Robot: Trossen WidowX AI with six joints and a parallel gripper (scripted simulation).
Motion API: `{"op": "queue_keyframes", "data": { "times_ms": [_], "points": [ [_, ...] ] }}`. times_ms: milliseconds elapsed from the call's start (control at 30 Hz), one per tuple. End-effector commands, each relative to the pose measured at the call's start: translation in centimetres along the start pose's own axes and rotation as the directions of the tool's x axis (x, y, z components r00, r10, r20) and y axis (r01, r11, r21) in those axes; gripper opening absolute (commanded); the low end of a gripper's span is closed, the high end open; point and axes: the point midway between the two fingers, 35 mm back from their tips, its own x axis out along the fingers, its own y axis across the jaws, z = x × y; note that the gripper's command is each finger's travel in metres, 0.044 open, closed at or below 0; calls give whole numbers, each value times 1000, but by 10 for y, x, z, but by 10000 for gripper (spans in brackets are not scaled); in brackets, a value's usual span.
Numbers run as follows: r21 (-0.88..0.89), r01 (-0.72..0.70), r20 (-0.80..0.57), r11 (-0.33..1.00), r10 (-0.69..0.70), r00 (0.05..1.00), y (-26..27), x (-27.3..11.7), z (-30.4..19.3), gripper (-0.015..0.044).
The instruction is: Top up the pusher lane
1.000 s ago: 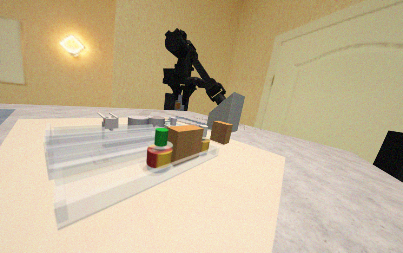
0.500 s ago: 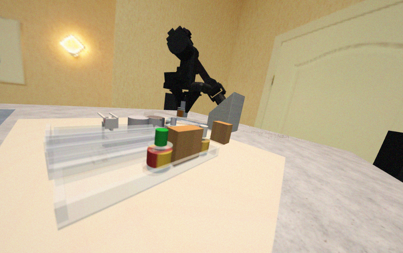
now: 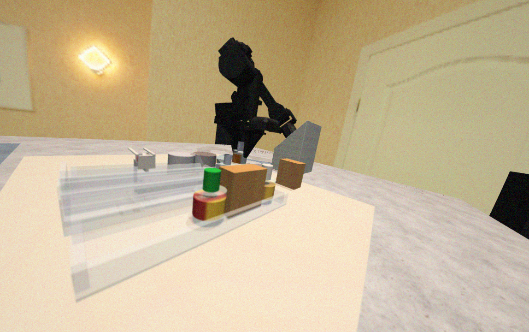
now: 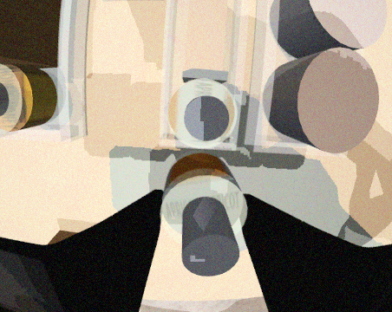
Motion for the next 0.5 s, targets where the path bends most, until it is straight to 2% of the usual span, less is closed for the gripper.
{"op": "queue_keyframes", "data": {
  "times_ms": [0,467],
  "points": [
    [-16,9,-9,1000,-9,1000,1,10,-3,0],
    [-16,9,-9,1000,-9,1000,1,11,1,0]
  ]
}}
